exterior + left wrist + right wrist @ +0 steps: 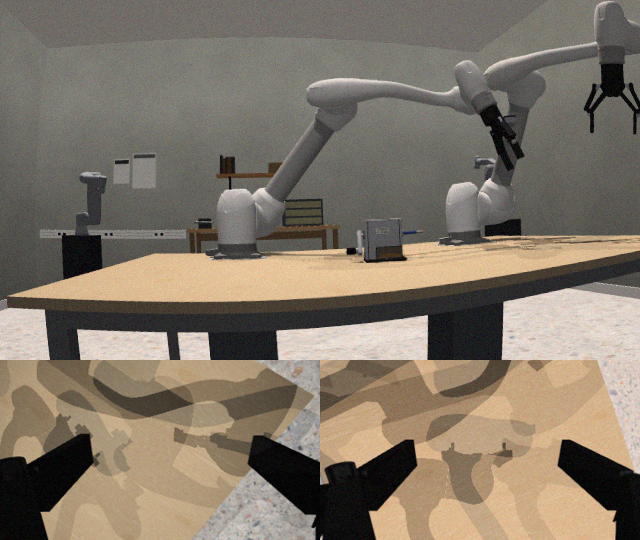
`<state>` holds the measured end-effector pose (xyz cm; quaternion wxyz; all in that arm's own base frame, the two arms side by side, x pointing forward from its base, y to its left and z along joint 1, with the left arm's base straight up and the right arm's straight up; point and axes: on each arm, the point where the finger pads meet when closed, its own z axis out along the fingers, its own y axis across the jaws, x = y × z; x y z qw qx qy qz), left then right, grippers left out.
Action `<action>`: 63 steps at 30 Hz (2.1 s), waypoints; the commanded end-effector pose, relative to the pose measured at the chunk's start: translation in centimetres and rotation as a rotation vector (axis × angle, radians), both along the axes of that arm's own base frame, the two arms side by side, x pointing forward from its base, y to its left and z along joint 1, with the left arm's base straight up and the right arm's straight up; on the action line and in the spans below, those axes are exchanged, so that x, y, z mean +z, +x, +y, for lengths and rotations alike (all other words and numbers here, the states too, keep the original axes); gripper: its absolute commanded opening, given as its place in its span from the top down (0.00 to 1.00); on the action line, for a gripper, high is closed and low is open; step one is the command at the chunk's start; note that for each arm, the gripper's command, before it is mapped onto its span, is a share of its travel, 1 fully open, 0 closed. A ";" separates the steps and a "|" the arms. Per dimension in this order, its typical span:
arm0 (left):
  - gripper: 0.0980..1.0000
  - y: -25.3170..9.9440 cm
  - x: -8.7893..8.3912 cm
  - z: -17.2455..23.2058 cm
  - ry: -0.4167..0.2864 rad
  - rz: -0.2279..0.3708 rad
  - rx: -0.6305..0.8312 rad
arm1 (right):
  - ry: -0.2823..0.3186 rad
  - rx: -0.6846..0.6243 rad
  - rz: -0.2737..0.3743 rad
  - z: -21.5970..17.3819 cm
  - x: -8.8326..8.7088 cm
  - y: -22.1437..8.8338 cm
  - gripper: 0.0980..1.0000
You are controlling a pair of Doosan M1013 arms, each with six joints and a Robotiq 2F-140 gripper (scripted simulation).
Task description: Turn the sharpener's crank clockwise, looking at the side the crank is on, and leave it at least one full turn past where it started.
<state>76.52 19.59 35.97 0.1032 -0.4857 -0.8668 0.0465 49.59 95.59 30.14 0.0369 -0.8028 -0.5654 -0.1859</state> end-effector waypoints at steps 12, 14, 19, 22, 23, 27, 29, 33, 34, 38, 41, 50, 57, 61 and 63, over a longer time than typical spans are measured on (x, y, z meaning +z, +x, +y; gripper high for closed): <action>0.00 0.0 0.1 0.0 0.001 -0.002 0.000 | 0.002 0.000 0.000 0.0 0.2 0.0 0.00; 0.00 0.0 0.1 0.0 0.001 -0.002 0.000 | 0.002 0.000 0.000 0.0 0.2 0.0 0.00; 0.00 0.0 0.1 0.0 0.001 -0.002 0.000 | 0.002 0.000 0.000 0.0 0.2 0.0 0.00; 0.00 0.0 0.1 0.0 0.001 -0.002 0.000 | 0.002 0.000 0.000 0.0 0.2 0.0 0.00; 0.00 0.0 0.1 0.0 0.001 -0.002 0.000 | 0.002 0.000 0.000 0.0 0.2 0.0 0.00; 0.00 0.0 0.1 0.0 0.001 -0.002 0.000 | 0.002 -0.001 0.000 0.0 0.2 0.0 0.00; 0.00 0.0 0.1 0.0 0.001 -0.002 0.000 | 0.001 -0.001 0.000 0.0 0.2 0.1 0.00; 0.00 0.0 0.1 0.0 0.001 -0.002 0.000 | 0.001 -0.002 0.000 -0.1 0.1 0.1 0.00; 0.00 0.0 0.1 0.0 0.001 -0.002 0.000 | 0.001 -0.002 0.000 -0.1 0.1 0.1 0.00; 0.00 0.0 0.1 0.0 0.001 -0.002 0.000 | 0.001 -0.003 0.000 -0.2 0.1 0.3 0.00; 0.00 0.0 0.1 0.0 0.001 -0.002 0.000 | 0.000 -0.005 0.001 -0.3 0.1 0.4 0.00; 0.00 0.0 0.1 0.0 0.001 -0.002 0.000 | -0.003 -0.013 0.002 -0.8 0.0 1.0 0.00; 0.00 0.0 0.1 0.0 0.001 -0.002 0.000 | -0.005 -0.021 0.005 -1.4 -0.1 1.7 0.00; 0.00 0.0 0.1 0.0 0.001 -0.002 0.000 | -0.008 -0.028 0.006 -1.9 -0.2 2.3 0.00; 0.00 0.0 0.1 0.0 0.001 -0.002 0.000 | -0.009 -0.033 0.007 -2.2 -0.3 2.6 0.00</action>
